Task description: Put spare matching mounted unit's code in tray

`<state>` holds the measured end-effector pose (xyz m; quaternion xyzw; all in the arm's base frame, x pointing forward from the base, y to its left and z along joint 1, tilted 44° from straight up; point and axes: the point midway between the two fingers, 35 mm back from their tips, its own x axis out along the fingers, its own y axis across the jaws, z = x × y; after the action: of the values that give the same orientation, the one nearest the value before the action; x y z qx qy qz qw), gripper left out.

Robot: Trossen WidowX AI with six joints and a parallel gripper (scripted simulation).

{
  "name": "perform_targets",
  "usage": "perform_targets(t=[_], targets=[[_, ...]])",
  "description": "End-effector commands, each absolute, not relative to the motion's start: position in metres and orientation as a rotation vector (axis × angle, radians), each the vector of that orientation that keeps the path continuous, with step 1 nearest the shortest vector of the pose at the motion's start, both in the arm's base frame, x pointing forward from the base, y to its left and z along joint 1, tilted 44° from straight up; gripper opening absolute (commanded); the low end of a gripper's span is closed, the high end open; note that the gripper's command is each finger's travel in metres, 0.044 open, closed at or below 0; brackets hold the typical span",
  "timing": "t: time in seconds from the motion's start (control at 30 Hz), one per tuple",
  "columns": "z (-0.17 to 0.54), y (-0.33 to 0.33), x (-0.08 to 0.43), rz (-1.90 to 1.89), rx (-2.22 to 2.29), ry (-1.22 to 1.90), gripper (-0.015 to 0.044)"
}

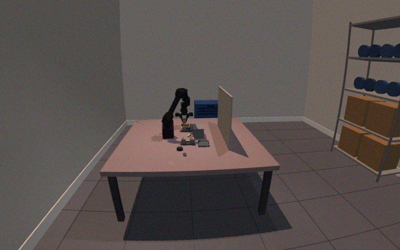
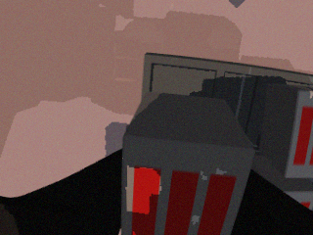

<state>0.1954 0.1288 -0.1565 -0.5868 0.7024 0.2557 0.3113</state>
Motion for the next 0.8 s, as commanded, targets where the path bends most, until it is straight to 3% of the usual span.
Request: perform_targets(t=[0.0, 0.77], targets=[[-0.144, 0.14, 0.196, 0.676, -1.542, 1.854, 0.0], [-0.092, 0.192, 0.208, 0.679, -1.54, 1.853, 0.0]])
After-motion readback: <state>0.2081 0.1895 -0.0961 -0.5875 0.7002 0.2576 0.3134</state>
